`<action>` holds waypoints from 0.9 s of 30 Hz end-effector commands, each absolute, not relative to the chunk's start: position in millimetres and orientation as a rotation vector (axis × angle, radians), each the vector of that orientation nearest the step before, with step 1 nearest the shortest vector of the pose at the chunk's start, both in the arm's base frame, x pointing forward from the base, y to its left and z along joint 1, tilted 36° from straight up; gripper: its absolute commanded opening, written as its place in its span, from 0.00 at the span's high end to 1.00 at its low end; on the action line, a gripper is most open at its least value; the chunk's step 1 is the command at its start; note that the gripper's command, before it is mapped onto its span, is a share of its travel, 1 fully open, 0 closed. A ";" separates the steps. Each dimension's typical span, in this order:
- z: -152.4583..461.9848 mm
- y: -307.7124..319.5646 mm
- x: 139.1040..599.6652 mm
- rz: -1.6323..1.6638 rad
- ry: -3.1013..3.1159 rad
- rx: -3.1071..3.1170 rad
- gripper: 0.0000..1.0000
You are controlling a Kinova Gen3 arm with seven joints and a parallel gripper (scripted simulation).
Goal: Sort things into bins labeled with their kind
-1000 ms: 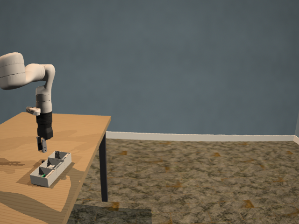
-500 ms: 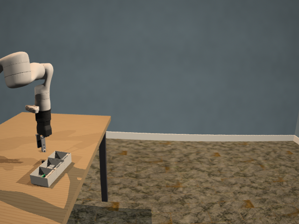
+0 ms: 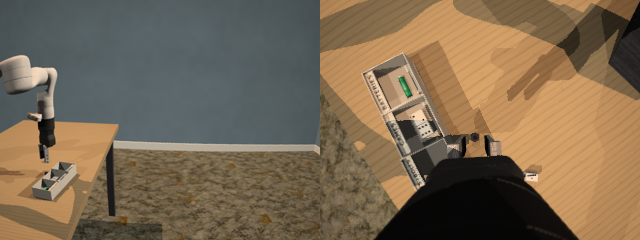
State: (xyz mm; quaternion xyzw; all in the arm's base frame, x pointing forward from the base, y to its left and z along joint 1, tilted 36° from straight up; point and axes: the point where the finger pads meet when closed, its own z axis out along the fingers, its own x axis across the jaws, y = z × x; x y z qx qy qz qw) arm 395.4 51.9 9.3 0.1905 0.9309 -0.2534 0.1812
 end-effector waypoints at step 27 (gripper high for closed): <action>-35.8 21.2 406.6 -0.714 2.628 0.539 0.36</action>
